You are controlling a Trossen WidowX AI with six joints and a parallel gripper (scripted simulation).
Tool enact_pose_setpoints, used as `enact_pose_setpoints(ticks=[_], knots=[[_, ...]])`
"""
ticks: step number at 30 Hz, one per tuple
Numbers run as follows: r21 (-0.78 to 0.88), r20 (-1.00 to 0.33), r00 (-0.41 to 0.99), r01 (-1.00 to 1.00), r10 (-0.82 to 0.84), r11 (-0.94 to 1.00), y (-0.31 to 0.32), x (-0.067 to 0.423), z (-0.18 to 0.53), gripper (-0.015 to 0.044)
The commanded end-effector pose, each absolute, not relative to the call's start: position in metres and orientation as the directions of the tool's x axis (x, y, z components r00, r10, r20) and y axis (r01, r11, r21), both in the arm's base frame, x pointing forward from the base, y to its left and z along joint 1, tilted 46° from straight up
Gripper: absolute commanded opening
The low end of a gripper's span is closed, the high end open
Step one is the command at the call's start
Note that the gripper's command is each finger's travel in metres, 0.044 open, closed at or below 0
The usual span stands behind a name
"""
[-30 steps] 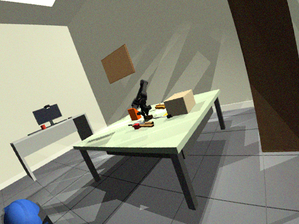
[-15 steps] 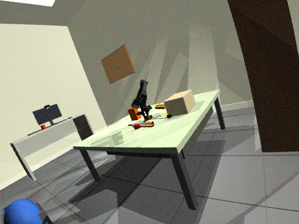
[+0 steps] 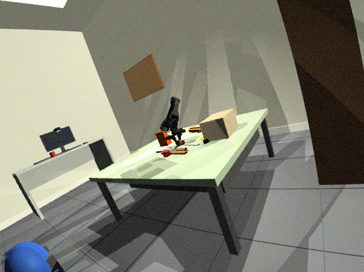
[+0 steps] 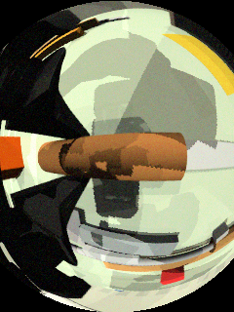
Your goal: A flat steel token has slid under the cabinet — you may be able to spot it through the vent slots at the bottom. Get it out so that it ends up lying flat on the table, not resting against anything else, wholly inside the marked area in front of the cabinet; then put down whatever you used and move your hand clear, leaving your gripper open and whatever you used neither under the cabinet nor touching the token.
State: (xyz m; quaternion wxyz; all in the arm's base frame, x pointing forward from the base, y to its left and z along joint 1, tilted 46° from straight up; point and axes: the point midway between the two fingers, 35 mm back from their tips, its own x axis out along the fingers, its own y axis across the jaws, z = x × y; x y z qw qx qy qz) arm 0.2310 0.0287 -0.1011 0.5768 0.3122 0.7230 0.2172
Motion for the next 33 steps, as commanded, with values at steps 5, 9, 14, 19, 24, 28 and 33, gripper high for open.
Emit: enact_pose_setpoints(ticks=[5,9,14,19,24,28,33], knots=[[0.655,-0.700,-0.138,0.265,0.701,0.707,0.028,0.232,-0.101,0.0000],[0.646,-0.700,-0.138,0.295,0.701,0.704,0.028,0.232,-0.101,0.0000],[0.634,-0.700,-0.138,0.333,0.701,0.698,0.028,0.232,-0.101,0.0000],[0.626,-0.700,-0.139,0.353,0.701,0.695,0.030,0.233,-0.099,0.0000],[0.623,-0.700,-0.139,0.363,0.701,0.693,0.035,0.235,-0.095,0.0000],[0.621,-0.700,-0.139,0.368,0.701,0.692,0.039,0.237,-0.091,0.0000],[0.619,-0.699,-0.139,0.374,0.701,0.691,0.043,0.239,-0.087,0.0000]])
